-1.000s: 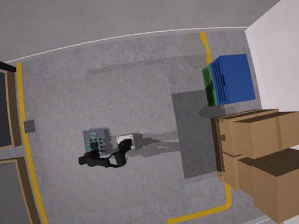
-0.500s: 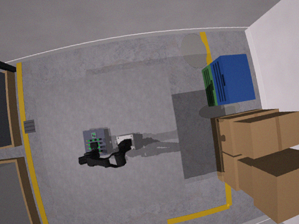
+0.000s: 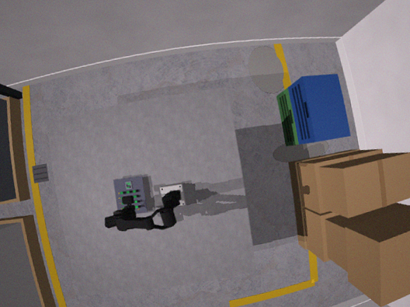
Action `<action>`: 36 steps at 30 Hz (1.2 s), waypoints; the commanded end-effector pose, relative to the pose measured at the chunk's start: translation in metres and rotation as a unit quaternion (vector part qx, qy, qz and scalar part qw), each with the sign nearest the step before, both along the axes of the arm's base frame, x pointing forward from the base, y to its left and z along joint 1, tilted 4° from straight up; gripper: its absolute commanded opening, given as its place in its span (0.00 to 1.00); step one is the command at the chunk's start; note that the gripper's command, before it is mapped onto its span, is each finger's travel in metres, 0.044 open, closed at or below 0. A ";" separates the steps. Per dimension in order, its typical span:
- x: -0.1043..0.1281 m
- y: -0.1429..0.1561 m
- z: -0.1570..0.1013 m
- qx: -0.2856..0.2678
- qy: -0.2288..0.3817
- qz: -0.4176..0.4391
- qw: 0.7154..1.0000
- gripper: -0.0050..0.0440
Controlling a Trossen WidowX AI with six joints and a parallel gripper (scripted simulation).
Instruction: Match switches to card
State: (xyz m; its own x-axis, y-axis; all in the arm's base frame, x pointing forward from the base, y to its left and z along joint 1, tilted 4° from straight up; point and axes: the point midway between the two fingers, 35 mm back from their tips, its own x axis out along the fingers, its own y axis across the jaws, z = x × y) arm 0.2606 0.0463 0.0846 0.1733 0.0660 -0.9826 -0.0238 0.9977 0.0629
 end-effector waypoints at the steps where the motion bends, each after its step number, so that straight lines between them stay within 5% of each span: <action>1: -0.002 -0.002 0.027 0.002 -0.007 0.001 1.000 0.10; 13: 0.007 -0.052 0.032 0.002 -0.007 0.001 1.000 0.10; 36: 0.007 -0.052 0.032 0.002 -0.007 0.001 1.000 0.10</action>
